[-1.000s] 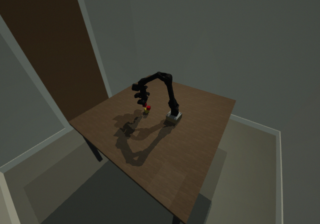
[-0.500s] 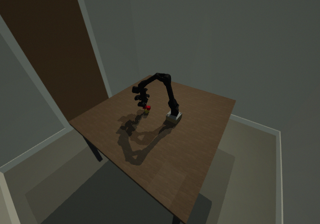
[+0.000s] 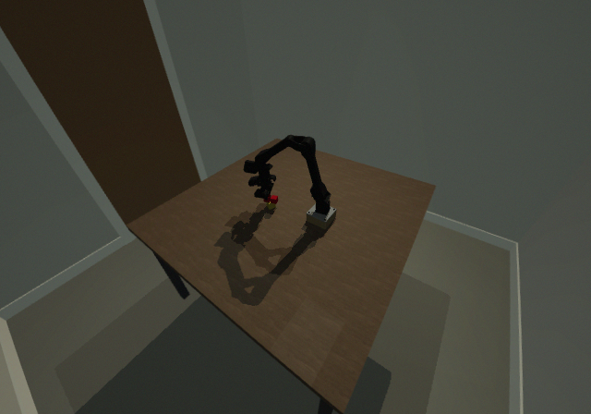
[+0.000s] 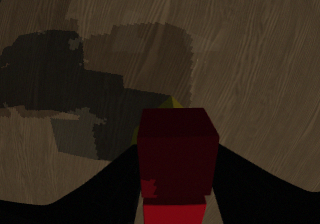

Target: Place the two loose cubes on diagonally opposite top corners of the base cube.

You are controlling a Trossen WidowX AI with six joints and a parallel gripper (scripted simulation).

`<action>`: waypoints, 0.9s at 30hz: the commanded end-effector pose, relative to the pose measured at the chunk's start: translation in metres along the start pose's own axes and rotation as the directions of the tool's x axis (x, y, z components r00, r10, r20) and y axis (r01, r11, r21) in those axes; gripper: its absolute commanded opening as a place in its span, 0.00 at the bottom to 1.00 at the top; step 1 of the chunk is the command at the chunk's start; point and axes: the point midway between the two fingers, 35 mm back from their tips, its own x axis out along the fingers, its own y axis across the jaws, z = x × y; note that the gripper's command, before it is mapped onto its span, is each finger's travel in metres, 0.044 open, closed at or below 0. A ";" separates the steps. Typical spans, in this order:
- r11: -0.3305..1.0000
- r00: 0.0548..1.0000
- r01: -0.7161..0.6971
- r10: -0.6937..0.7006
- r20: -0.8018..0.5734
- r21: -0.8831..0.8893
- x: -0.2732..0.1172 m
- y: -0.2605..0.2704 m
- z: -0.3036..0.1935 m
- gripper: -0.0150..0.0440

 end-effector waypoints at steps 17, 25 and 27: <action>1.000 1.000 0.003 -0.003 0.000 -0.003 -0.001 0.000 0.000 0.60; 1.000 1.000 0.000 0.000 0.000 0.000 -0.016 0.000 0.000 0.60; 1.000 1.000 0.000 0.000 0.000 0.000 -0.019 0.000 0.000 0.60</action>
